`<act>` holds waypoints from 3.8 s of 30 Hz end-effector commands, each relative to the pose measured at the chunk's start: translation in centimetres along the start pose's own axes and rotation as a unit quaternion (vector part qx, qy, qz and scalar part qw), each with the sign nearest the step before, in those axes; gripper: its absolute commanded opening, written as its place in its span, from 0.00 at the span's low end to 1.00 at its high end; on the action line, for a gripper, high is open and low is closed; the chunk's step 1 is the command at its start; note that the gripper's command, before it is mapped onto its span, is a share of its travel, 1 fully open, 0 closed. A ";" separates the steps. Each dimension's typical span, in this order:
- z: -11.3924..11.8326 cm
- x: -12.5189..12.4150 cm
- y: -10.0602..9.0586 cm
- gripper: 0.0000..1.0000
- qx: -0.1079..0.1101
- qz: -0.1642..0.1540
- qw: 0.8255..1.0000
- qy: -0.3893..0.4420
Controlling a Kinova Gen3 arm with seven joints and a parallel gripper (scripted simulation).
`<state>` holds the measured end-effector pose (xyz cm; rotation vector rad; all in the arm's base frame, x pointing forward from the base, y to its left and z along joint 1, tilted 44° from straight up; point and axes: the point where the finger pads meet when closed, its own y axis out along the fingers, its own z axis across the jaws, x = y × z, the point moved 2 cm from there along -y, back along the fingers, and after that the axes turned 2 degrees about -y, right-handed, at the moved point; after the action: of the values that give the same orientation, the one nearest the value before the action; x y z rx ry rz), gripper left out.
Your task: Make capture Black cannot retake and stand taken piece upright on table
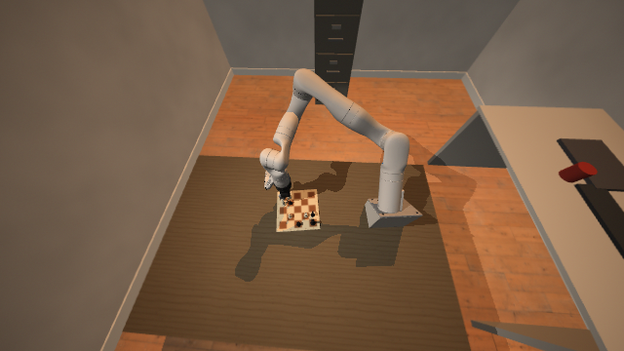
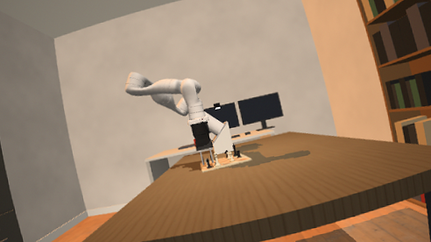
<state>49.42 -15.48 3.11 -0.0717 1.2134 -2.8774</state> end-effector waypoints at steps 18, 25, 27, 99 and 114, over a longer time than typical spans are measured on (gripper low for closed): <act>-0.1 0.1 0.5 0.73 0.000 -0.002 1.000 -0.001; -0.1 0.1 0.5 0.73 0.000 -0.002 1.000 -0.001; -0.1 0.1 0.5 0.73 0.000 -0.002 1.000 -0.001; -0.1 0.1 -9.3 0.00 0.000 -0.002 1.000 -0.001; -1.2 -0.8 -9.5 0.00 -0.002 -0.002 1.000 0.006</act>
<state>49.75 -8.64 9.60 -0.0587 1.2176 -2.8860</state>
